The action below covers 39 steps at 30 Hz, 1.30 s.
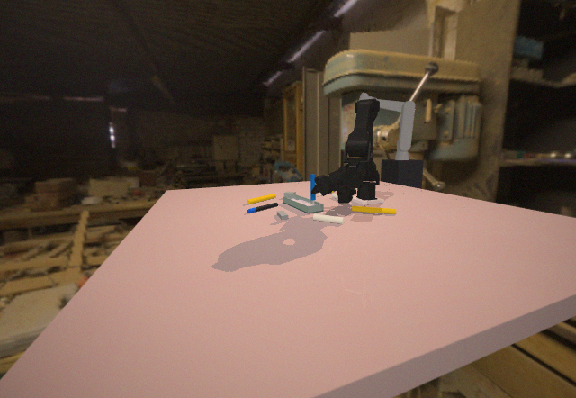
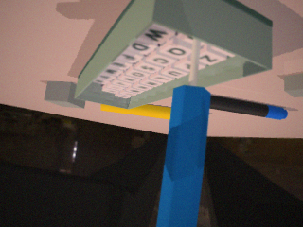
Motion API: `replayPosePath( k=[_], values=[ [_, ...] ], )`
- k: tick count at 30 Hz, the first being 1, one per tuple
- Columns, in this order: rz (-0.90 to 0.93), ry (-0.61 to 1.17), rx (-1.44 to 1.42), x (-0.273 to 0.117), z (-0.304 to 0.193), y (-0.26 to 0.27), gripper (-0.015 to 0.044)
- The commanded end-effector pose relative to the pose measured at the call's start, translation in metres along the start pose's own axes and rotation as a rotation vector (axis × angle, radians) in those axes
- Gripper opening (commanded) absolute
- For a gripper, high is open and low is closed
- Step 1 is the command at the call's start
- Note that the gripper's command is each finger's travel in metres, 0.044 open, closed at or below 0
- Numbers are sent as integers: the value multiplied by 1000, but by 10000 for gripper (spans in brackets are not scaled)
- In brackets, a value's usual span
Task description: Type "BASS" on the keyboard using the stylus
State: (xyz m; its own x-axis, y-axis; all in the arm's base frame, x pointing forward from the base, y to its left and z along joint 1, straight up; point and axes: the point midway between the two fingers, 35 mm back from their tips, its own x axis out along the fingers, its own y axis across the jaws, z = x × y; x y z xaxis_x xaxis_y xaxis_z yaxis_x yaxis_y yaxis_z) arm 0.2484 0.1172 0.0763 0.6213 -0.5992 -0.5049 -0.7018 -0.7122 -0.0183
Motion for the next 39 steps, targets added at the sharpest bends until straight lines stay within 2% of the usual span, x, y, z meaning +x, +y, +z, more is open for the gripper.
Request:
replayPosePath(
  k=[1,12,20,29,32,35,39],
  values=[
    [1,4,-8,2,2,0,81],
    [1,4,-8,1,0,0,81],
    [1,4,-7,-17,-30,0,81],
    [2,1,-4,-16,-28,0,85],
    [2,1,-4,-16,-28,0,65],
    [4,-4,-4,-13,-30,2,0],
    [7,-20,-4,-1,-36,9,0]
  ],
)
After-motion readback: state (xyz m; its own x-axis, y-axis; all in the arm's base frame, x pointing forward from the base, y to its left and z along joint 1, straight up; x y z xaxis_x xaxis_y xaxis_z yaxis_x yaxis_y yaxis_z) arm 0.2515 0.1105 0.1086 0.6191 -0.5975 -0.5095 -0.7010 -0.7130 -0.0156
